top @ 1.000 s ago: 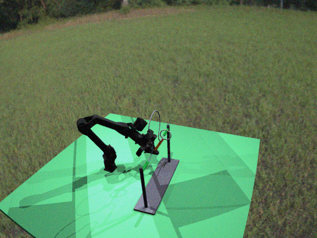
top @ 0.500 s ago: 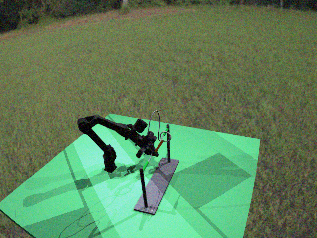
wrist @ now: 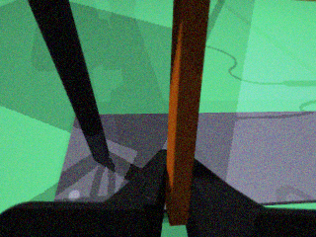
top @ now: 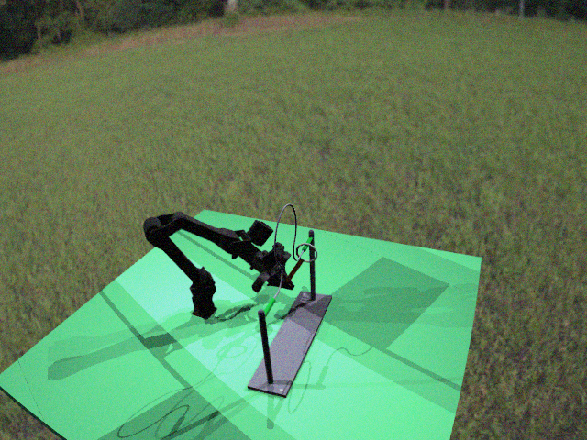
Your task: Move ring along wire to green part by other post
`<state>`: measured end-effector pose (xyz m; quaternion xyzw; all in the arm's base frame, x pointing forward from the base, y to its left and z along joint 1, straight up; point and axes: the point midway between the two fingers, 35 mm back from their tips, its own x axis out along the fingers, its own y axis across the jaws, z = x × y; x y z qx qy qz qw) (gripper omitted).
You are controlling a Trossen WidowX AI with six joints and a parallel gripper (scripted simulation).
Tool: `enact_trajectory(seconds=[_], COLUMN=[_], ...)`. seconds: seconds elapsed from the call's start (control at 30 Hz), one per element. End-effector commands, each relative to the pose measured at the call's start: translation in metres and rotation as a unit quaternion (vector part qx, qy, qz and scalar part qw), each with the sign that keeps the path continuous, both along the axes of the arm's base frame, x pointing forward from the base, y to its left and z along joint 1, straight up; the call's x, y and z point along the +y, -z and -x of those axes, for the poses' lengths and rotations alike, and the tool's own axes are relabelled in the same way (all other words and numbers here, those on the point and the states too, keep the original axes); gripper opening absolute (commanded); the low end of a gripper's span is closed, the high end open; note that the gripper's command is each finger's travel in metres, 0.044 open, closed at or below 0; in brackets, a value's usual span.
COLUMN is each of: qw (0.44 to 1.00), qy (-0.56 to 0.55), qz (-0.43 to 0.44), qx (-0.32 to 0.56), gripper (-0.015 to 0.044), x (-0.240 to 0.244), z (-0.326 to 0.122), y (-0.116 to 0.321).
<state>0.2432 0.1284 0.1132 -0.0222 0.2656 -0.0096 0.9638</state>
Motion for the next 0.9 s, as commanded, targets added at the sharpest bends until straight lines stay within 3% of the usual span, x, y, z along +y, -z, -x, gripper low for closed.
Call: enact_trajectory(seconds=[0.0,0.27,0.87], qw=[1.0,1.0,1.0], qy=[0.0,0.0,0.002], qz=[0.0,0.0,0.0], qx=[0.0,0.001,0.002], gripper=[-0.0045,0.016,0.016], x=[0.0,0.0,0.001], z=[0.0,0.001,0.044], y=[0.0,-0.001,-0.024])
